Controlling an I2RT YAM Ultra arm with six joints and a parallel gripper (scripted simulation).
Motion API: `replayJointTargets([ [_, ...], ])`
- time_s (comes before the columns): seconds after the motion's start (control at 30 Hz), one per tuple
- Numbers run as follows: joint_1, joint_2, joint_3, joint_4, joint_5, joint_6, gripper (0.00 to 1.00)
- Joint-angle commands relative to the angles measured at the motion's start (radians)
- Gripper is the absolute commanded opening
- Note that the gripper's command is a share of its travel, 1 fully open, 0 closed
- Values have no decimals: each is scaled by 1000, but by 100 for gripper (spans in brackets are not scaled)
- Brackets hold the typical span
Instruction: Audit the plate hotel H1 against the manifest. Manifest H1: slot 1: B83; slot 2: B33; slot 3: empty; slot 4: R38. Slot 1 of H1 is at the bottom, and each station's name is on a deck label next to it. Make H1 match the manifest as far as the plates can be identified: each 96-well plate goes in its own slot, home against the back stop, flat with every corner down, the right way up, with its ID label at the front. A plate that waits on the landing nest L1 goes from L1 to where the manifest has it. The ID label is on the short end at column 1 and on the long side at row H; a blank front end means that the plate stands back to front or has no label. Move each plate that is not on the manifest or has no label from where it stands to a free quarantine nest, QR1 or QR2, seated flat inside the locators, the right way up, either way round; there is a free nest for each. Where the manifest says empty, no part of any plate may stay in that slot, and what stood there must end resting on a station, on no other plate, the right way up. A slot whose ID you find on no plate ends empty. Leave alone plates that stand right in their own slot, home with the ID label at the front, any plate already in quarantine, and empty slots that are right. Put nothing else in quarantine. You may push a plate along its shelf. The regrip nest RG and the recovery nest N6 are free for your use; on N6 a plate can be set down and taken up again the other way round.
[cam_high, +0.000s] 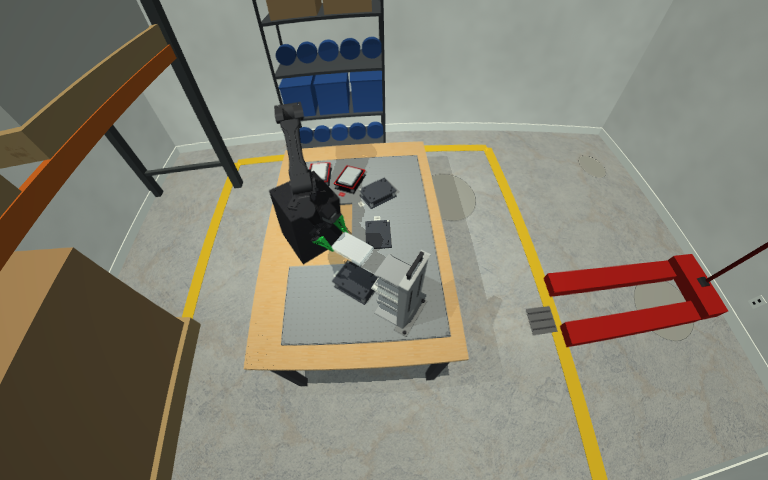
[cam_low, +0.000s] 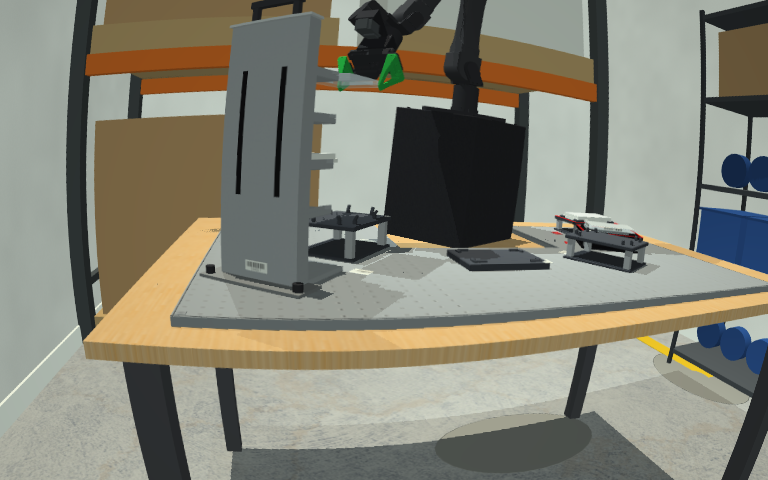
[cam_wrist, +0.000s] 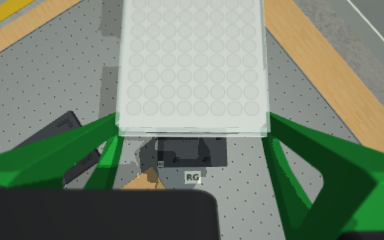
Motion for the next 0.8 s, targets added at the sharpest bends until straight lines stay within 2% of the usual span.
replayJointTargets([
  [0.0,-10,18,-24,37,-23,-10,86],
  [0.1,-7,29,-7,53,-23,-8,86],
  [0.17,-2,41,-35,71,-23,-4,86],
  [0.3,7,63,-28,105,-21,2,86],
  [0.37,11,60,-50,120,-21,3,86],
  [0.57,11,105,-57,169,-19,6,86],
  [0.63,11,105,-57,169,-19,6,86],
  [0.67,12,74,-29,175,-19,4,86],
  [0.77,15,120,-71,188,-19,6,86],
])
